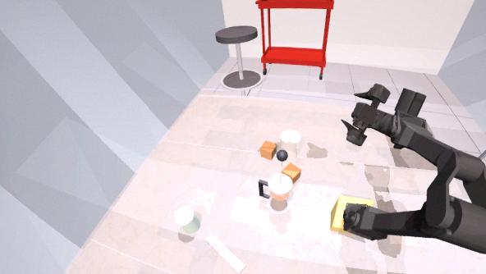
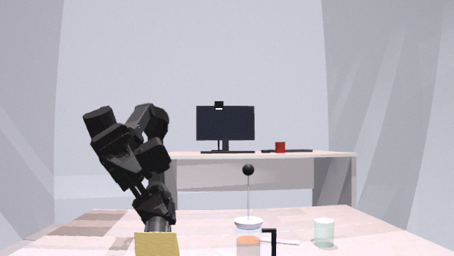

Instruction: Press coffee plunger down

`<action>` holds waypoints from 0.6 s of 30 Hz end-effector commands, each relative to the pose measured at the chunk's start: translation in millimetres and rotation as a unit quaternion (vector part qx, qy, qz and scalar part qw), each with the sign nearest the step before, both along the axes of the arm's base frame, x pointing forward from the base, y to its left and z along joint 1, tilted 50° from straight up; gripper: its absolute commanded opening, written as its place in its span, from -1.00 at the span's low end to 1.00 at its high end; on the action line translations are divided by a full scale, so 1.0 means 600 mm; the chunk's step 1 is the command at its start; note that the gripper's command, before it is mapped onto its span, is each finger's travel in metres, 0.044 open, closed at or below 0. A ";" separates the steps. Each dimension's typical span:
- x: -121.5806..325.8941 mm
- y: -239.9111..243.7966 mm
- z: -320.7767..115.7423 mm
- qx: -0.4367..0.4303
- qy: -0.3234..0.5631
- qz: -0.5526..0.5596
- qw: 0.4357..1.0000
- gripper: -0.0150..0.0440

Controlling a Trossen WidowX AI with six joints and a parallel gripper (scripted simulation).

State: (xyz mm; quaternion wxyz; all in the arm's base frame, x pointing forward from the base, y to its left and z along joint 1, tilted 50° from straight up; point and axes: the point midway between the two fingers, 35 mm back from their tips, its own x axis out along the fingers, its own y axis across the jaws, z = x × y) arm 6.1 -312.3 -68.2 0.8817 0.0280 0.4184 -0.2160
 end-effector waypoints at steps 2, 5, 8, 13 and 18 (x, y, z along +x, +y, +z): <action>0.092 0.002 0.103 0.106 -0.105 0.036 0.988 1.00; 0.116 0.010 0.135 0.142 -0.131 0.043 0.980 1.00; 0.141 0.021 0.170 0.180 -0.155 0.050 0.970 1.00; 0.180 0.043 0.235 0.248 -0.192 0.055 0.948 1.00; 0.216 0.071 0.307 0.317 -0.223 0.057 0.920 1.00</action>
